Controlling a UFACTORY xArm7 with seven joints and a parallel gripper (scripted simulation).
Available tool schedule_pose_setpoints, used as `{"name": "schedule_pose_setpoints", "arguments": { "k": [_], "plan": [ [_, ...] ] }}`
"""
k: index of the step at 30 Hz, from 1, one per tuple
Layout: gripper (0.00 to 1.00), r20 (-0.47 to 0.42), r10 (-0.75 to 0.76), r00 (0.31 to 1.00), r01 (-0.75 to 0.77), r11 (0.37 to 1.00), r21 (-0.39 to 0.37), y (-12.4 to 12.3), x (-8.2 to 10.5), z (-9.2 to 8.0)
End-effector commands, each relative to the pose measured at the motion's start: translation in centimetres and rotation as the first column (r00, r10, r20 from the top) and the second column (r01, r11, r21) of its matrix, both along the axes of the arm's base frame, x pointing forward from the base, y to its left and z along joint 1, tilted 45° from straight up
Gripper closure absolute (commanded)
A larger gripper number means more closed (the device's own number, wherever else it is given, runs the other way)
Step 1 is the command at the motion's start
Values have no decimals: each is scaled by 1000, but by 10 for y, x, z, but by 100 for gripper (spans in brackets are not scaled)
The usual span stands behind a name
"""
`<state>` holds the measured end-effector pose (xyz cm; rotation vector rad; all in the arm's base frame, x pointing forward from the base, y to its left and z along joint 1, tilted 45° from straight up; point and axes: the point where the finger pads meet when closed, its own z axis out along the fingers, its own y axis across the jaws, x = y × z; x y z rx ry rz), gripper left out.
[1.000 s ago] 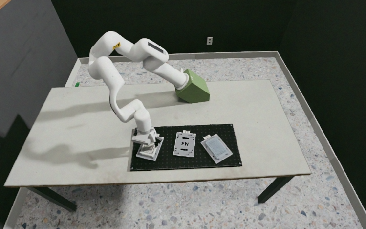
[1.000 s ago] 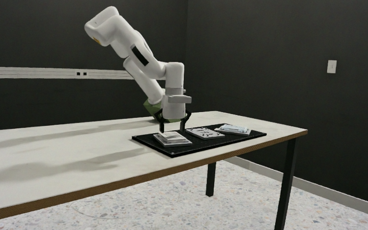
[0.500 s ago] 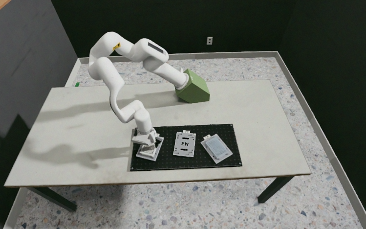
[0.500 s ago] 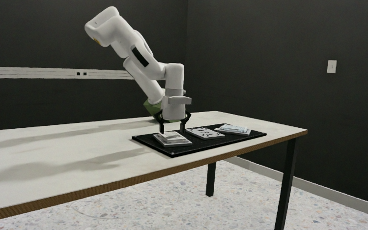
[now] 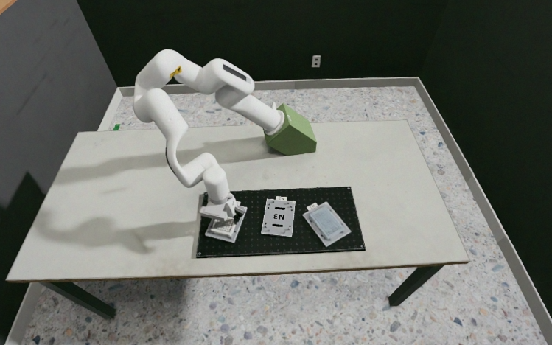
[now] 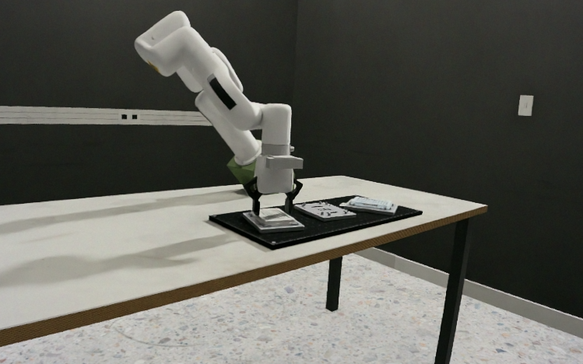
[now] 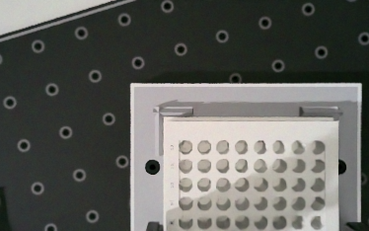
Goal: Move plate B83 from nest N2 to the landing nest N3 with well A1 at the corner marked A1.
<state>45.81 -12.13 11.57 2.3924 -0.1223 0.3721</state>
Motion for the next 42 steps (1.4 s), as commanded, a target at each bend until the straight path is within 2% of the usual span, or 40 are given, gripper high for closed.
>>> {"name": "schedule_pose_setpoints", "arguments": {
  "k": [1, 26, 27, 42],
  "plan": [
    [0, 4, 5, 1000, -5, 1000, 1, 1, 2, 0],
    [0, 4, 5, 1000, -5, 1000, 1, -2, 3, -4],
    [100, 4, 5, 1000, -5, 1000, 1, -2, 3, -3],
    [100, 4, 5, 1000, -5, 1000, 2, -2, 3, -3]
  ]
}}
